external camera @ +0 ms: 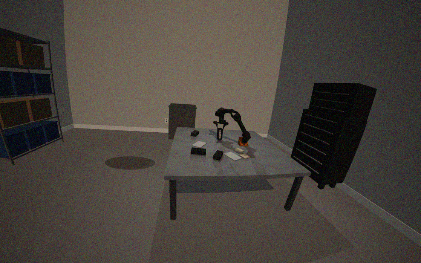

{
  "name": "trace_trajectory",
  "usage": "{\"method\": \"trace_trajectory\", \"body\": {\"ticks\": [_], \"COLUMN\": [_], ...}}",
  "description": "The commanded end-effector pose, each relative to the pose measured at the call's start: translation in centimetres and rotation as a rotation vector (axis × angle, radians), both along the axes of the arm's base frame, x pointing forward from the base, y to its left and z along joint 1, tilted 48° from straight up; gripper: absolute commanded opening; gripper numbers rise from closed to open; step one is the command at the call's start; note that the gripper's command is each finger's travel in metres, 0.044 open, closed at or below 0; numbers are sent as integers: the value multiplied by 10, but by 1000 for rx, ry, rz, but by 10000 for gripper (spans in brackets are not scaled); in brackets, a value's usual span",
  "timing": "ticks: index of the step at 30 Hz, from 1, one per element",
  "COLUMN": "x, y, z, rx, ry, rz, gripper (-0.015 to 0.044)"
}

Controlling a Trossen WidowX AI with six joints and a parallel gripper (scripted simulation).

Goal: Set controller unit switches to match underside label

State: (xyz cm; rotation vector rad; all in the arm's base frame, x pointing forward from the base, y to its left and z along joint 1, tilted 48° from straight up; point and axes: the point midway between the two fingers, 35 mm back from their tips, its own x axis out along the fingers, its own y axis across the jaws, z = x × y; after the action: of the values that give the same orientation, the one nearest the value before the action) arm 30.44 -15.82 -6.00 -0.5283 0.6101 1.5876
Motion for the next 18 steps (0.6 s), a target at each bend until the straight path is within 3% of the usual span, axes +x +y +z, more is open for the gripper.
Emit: {"method": "trace_trajectory", "body": {"ticks": [1, 18], "x": [-1, -1], "y": [1, -5], "z": [-6, -17], "rx": [-10, -51], "ry": [10, 7], "rz": [8, 12], "gripper": [337, 338]}}
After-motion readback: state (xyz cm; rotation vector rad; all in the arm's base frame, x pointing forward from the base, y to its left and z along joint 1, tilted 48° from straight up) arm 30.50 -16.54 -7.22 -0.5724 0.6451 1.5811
